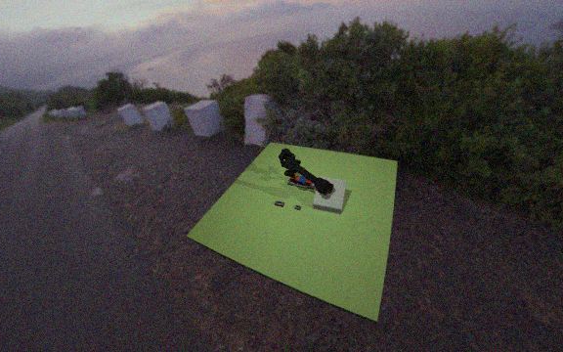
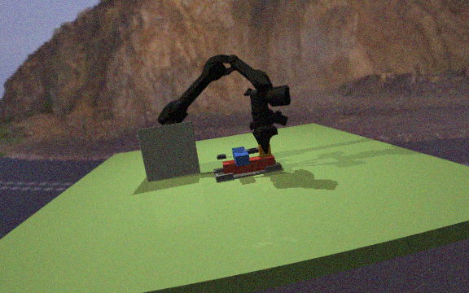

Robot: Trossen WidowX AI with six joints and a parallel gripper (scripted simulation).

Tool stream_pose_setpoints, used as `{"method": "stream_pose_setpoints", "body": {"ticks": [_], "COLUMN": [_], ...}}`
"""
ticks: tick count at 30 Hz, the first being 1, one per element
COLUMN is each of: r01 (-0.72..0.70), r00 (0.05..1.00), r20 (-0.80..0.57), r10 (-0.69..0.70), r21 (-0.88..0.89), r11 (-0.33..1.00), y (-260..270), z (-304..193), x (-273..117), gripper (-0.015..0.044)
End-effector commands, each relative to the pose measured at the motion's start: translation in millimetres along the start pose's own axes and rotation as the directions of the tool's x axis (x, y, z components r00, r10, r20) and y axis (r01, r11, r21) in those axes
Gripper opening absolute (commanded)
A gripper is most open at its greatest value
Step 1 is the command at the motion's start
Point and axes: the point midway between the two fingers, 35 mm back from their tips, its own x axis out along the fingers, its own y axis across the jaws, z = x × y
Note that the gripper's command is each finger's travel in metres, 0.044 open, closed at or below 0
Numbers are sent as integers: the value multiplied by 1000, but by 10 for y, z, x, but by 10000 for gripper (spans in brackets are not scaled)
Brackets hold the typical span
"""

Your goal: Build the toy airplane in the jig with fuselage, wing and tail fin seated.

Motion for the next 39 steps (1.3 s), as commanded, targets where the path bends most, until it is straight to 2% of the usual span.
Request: {"method": "stream_pose_setpoints", "body": {"ticks": [1, 7, 12, 14, 39], "r01": [1, 2, 2, 1, 1], "r00": [1000, 1000, 1000, 1000, 1000], "r20": [0, 0, 1, 0, 0], "r10": [-1, -2, -2, -1, -1], "r21": [-1, -1, 6, 7, 7], "r11": [1000, 1000, 1000, 1000, 1000], "y": [-1, -3, -19, -13, -40], "z": [2, 6, 14, -1, 21], "x": [-2, -31, -794, -918, -918], "gripper": [260, 260, 260, 260, 260]}}
